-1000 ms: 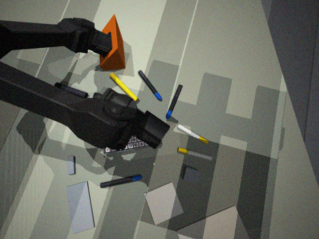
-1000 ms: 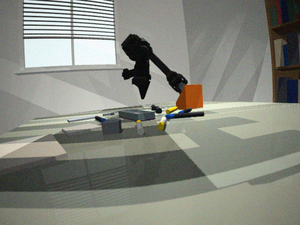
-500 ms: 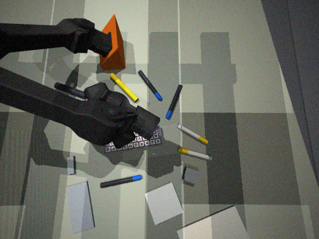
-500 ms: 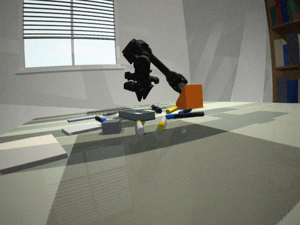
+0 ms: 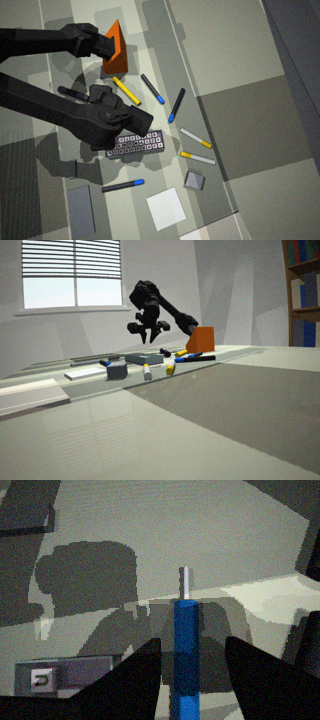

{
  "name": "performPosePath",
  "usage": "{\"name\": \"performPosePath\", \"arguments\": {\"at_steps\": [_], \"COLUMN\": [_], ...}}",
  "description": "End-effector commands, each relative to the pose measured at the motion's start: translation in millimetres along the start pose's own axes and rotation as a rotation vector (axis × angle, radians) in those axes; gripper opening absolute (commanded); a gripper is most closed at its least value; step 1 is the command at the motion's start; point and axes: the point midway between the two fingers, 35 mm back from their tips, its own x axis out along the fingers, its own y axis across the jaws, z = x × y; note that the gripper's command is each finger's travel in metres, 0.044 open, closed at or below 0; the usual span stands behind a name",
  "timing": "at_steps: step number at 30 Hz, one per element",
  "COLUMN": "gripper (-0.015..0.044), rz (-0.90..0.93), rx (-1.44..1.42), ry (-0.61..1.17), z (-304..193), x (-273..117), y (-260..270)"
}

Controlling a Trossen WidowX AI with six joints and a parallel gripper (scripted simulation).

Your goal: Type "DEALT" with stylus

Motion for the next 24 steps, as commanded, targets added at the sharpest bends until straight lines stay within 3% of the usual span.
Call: {"name": "performPosePath", "arguments": {"at_steps": [1, 24], "gripper": [0.0150, 0.0150], "rz": [0.006, 0.006], "rx": [0.040, 0.040], "ry": [-0.008, -0.009], "z": [4.3, -2.0], "x": [1.2, 14.7], "y": [-0.1, -1.3]}}
